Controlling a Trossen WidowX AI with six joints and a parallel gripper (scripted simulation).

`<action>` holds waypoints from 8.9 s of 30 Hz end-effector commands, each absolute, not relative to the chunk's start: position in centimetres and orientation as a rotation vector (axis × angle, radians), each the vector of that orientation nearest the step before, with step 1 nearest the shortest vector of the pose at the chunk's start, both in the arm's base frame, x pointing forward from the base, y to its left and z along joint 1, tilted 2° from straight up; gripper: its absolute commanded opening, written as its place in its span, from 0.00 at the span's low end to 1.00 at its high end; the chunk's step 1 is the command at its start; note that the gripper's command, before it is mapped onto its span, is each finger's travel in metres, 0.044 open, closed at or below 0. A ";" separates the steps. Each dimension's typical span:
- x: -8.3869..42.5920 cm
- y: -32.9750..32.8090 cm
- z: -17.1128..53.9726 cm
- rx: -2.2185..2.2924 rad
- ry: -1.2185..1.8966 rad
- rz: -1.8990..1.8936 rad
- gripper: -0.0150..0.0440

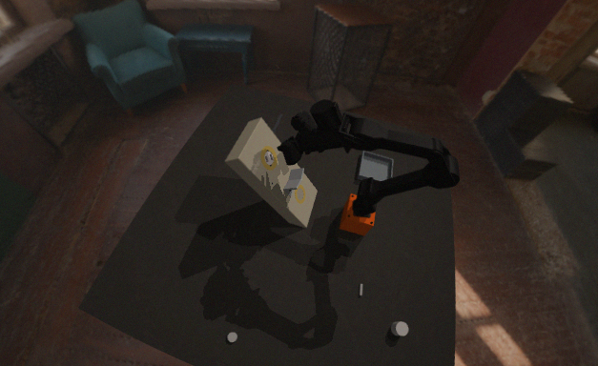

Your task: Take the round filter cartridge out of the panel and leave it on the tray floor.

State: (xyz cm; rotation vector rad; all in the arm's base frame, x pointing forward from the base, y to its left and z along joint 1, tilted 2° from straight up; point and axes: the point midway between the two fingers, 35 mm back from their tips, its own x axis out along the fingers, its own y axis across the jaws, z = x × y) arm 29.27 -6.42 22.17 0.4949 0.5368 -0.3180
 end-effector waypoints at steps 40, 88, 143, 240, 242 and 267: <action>31.3 -6.1 17.5 0.597 0.554 -0.361 0.41; 32.7 -6.4 16.4 0.597 0.553 -0.361 0.41; 33.7 -6.6 15.7 1.018 0.475 -0.486 0.25; 24.2 -4.7 13.6 2.277 0.103 -0.843 0.41; 24.2 -4.7 13.6 2.277 0.103 -0.843 0.41; 27.8 -5.4 21.6 2.278 0.093 -0.822 0.54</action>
